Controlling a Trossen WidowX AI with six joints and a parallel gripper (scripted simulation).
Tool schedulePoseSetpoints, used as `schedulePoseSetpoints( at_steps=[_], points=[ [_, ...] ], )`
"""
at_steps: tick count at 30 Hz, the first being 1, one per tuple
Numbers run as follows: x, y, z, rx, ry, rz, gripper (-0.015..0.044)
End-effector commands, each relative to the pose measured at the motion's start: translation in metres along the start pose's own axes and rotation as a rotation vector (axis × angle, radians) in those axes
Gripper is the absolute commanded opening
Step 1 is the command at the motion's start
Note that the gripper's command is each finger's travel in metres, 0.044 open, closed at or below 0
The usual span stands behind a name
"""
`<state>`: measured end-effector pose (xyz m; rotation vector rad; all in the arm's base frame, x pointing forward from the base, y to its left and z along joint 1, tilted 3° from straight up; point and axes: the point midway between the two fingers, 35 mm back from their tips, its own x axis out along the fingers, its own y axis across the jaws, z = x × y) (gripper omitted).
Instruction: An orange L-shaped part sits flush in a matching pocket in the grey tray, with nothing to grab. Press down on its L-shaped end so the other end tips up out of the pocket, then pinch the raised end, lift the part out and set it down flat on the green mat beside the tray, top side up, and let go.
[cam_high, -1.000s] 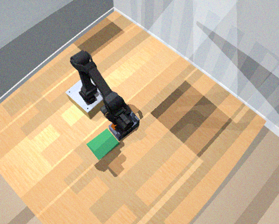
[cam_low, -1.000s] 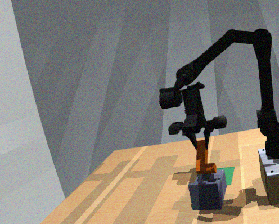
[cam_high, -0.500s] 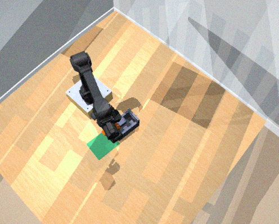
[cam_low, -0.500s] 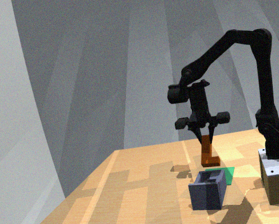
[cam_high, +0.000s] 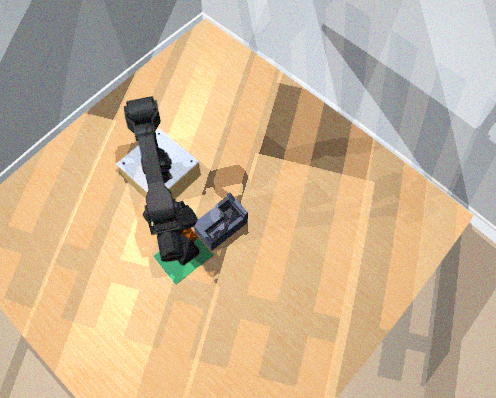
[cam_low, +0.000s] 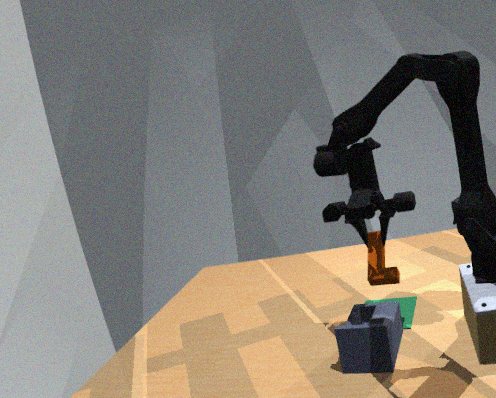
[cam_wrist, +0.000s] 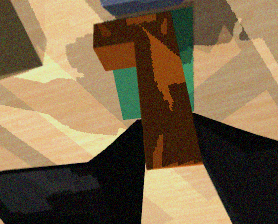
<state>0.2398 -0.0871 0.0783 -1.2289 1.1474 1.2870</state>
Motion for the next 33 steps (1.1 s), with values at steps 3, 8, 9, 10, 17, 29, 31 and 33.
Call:
schedulePoseSetpoints(
  at_steps=[3, 8, 9, 10, 17, 29, 31, 33],
  points=[
    [-0.001, -0.001, -0.01, -0.004, 0.006, -0.005, 0.0],
    [0.004, -0.001, -0.01, -0.004, 0.006, -0.005, 0.0],
    [0.006, -0.001, -0.01, -0.004, 0.006, -0.005, 0.0],
    [0.007, -0.002, -0.01, -0.004, 0.006, -0.005, 0.0],
    [0.018, -0.002, -0.01, -0.004, 0.005, -0.005, 0.0],
    [0.038, -0.002, -0.01, -0.004, 0.005, -0.005, 0.0],
    [0.041, -0.002, -0.01, -0.004, 0.005, -0.005, 0.0],
    [0.044, -0.002, -0.01, -0.004, 0.005, -0.005, 0.0]
  ],
)
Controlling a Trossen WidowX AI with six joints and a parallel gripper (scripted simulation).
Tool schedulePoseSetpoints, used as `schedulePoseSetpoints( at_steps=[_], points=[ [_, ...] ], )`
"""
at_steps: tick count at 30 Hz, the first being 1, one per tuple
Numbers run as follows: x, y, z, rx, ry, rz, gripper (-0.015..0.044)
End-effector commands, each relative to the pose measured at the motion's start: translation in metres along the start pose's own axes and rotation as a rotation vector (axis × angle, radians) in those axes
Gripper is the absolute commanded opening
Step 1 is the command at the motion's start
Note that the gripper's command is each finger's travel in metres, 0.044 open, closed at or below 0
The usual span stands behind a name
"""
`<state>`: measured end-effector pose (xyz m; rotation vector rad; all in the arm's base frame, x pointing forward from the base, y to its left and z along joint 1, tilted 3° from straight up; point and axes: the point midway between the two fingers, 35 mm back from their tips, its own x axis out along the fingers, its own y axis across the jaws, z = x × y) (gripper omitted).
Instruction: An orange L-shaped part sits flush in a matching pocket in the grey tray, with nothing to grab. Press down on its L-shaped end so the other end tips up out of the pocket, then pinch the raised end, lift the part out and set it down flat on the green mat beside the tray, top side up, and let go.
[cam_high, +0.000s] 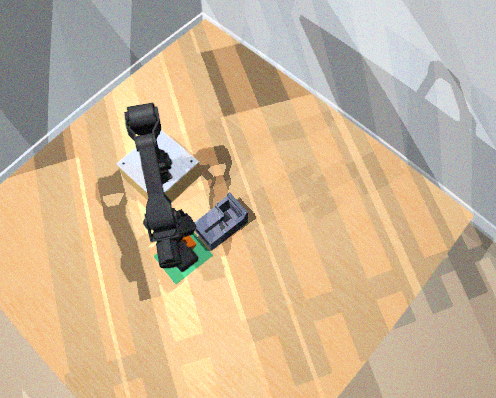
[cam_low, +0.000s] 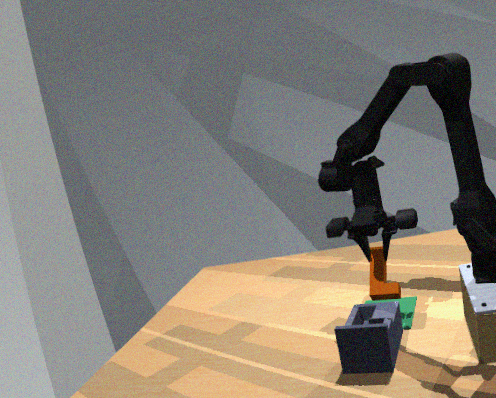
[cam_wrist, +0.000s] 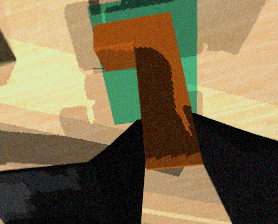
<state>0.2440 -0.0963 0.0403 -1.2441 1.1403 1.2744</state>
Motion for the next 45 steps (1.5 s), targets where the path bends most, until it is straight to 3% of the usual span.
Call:
schedulePoseSetpoints(
  at_steps=[1, 23, 44, 45],
  points=[
    [0.008, 0.002, 0.001, -0.001, -0.003, 0.01, 0.0],
    [0.043, 0.003, 0.001, -0.001, -0.003, 0.011, 0.0],
    [0.043, 0.003, 0.001, -0.005, -0.005, 0.009, 0.0],
    [0.043, 0.003, 0.001, -0.005, -0.005, 0.009, 0.0026]
  ],
)
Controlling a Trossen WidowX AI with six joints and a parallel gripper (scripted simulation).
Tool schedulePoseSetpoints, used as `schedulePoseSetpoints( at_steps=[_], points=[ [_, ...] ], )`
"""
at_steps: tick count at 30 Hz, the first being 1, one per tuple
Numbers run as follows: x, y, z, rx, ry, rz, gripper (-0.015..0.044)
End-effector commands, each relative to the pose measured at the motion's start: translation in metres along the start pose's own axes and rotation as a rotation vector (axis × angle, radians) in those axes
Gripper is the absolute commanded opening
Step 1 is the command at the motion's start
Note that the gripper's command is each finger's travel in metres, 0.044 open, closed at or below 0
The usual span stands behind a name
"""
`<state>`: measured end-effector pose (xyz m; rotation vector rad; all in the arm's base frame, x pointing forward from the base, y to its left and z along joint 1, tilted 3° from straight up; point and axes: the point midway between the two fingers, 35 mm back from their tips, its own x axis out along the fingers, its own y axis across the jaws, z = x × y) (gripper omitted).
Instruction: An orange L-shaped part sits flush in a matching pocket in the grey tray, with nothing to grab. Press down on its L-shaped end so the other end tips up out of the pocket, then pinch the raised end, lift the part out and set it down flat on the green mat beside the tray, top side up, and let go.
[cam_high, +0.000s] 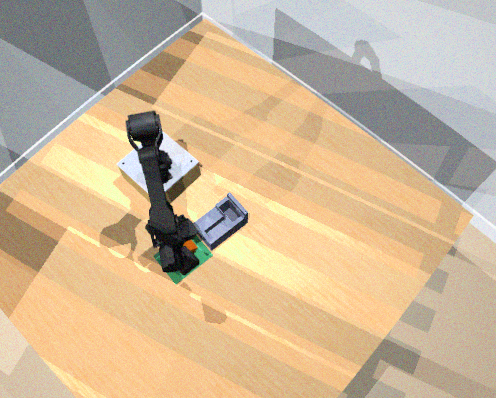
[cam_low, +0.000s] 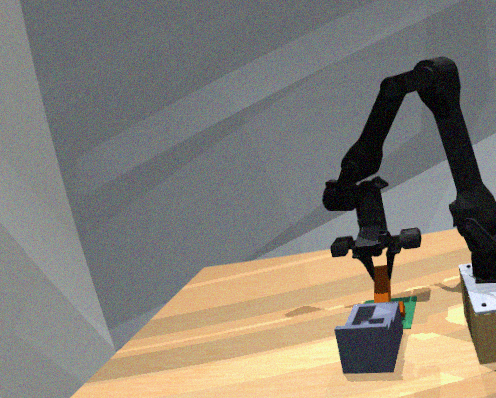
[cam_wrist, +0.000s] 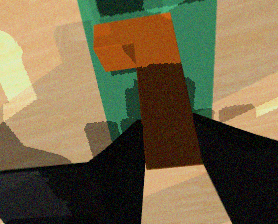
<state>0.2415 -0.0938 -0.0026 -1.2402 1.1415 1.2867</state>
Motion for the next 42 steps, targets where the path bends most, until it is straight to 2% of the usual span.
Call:
schedulePoseSetpoints(
  at_steps=[1, 9, 14, 16, 18, 42],
  points=[
    [0.0, 0.0, 0.0, 0.0, 0.0, 0.0, 0.0053],
    [-0.003, 0.0, 0.0, 0.0, 0.0, 0.0, 0.0263],
    [-0.049, -0.004, -0.002, 0.002, 0.001, 0.0, 0.0394],
    [-0.078, -0.002, -0.001, 0.004, 0.002, 0.001, 0.04],
    [-0.09, 0.0, 0.0, 0.004, 0.002, 0.001, 0.04],
    [-0.086, -0.003, -0.001, 0.008, 0.005, -0.01, 0.04]
  ],
)
